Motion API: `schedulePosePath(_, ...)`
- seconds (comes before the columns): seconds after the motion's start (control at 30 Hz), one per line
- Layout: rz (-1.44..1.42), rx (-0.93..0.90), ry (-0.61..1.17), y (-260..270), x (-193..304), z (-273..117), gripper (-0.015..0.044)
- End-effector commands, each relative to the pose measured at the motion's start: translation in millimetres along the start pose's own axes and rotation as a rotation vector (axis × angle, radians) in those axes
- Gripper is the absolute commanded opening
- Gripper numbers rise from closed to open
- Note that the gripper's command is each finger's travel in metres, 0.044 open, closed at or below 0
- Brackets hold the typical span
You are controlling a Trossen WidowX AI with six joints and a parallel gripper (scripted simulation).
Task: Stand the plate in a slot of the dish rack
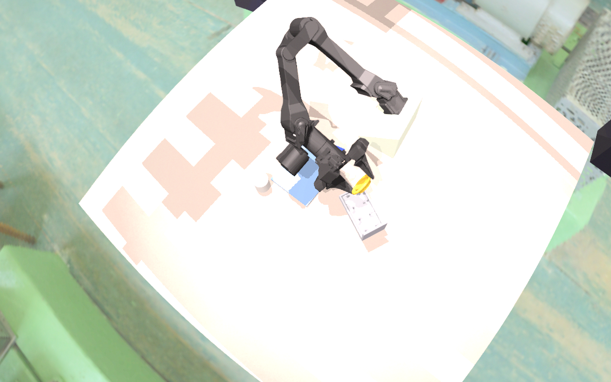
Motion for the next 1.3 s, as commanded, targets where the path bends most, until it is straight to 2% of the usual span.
schedulePosePath(0.0, -0.095, -0.009, -0.079, -2, 2, -2, 0.0000)
schedulePosePath(0.4, -0.380, 0.030, -0.291, -12, 9, -9, 0.0000)
schedulePosePath(0.83, -0.703, 0.177, -0.496, -20, 19, -21, 0.0000)
schedulePosePath(1.27, -0.741, 0.200, -0.516, -21, 20, -23, 0.0000)
Point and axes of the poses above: the point midway between the two fingers, 35 mm back from their tips, its own z axis out along the fingers, its own y axis across the jaws, x = y × z, the point moved 2 cm from there along -z, back along the fingers, and after that the axes turned 8 degrees about z, right-handed, at the moved point
